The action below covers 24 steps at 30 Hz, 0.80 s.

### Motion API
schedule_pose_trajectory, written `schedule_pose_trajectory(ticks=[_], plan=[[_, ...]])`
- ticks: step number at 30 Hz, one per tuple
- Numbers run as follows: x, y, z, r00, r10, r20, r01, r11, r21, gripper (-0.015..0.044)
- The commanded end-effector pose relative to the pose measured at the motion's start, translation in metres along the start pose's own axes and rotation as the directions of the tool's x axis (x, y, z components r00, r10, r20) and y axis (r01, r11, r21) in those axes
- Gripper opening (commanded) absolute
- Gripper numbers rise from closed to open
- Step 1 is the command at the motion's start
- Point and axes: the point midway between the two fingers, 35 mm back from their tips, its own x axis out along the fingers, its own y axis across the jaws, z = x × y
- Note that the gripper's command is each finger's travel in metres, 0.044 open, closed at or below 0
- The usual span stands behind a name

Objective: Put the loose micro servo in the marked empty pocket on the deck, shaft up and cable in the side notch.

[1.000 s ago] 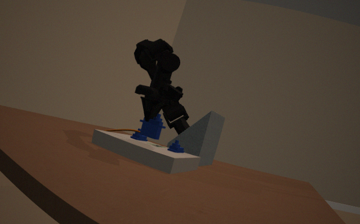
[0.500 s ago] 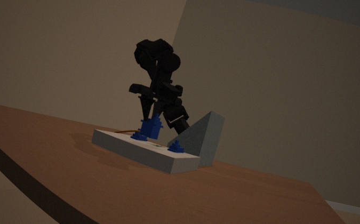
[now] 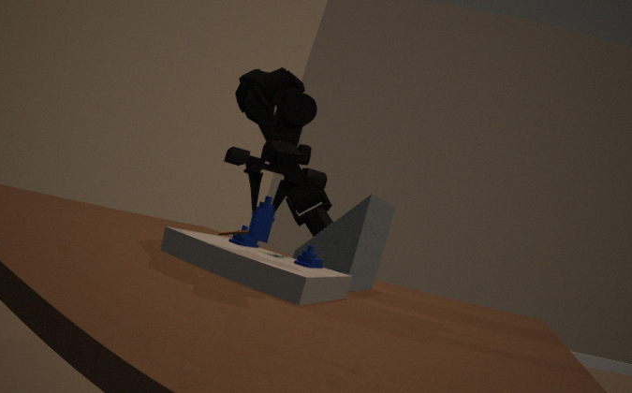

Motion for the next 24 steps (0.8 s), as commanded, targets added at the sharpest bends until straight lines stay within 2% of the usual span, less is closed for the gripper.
schedule_pose_trajectory(ticks=[1, 15, 24], plan=[[-0.0020, 0.0009, 0.0019, 1.000, 0.000, 0.008, -0.001, 0.992, 0.128, 0.0000], [-0.0019, 0.0010, 0.0019, 1.000, 0.000, 0.008, -0.005, 0.830, 0.558, 0.0000], [-0.0020, 0.0034, -0.0012, 1.000, 0.000, 0.007, -0.005, 0.806, 0.592, 0.0000]])
